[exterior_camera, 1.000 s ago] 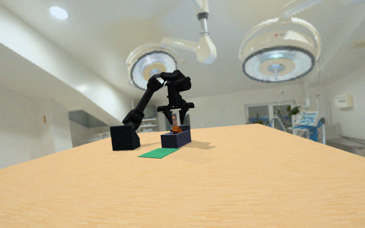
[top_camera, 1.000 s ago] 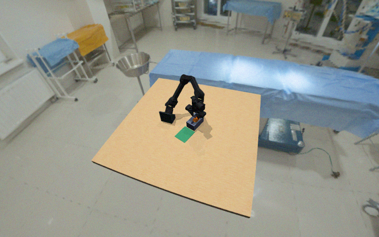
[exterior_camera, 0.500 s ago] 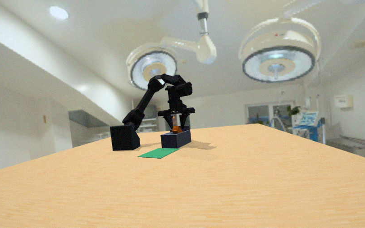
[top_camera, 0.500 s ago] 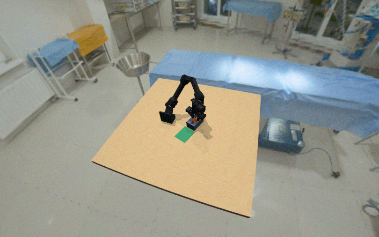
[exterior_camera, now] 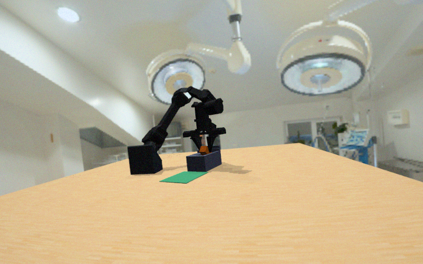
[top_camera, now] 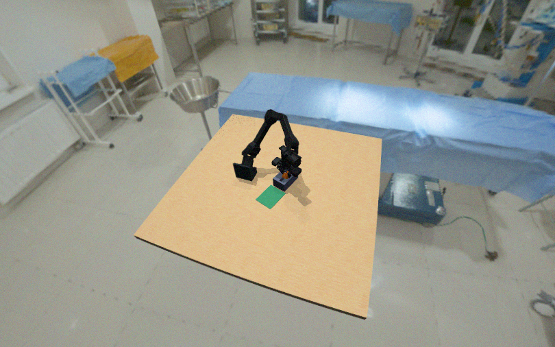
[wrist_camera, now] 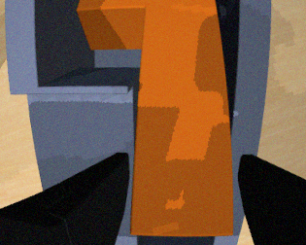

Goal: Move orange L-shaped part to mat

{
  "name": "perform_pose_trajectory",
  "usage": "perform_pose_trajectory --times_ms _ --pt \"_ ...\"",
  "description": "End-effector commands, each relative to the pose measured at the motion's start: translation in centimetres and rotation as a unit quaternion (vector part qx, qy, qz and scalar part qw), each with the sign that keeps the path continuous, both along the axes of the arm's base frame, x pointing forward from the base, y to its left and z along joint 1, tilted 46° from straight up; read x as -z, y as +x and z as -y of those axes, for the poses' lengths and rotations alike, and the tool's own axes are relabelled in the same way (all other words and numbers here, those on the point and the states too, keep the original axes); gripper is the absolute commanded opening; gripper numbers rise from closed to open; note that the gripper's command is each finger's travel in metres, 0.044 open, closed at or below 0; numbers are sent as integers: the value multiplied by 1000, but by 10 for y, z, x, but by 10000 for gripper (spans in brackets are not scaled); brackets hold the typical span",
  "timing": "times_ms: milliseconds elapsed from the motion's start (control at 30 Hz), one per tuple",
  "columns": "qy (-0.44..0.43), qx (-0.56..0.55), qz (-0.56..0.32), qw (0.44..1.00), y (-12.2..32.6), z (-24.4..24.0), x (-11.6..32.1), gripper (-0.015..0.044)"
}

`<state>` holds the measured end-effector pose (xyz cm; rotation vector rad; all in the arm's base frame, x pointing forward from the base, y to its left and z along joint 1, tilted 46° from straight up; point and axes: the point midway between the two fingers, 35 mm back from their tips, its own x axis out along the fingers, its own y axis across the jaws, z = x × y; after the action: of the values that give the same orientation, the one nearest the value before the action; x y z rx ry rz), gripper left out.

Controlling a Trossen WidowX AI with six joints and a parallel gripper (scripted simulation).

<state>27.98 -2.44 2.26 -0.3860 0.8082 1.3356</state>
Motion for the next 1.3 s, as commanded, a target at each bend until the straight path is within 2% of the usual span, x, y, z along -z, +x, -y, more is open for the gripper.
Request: perform_pose_trajectory --times_ms 0,267,367,1267 --pt "0 0 0 1000 0 0 0 135" --pt "0 0 0 1000 0 0 0 82" --pt "0 0 0 1000 0 0 0 3" --pt "1 1 -3 1000 -1 23 -23 0"
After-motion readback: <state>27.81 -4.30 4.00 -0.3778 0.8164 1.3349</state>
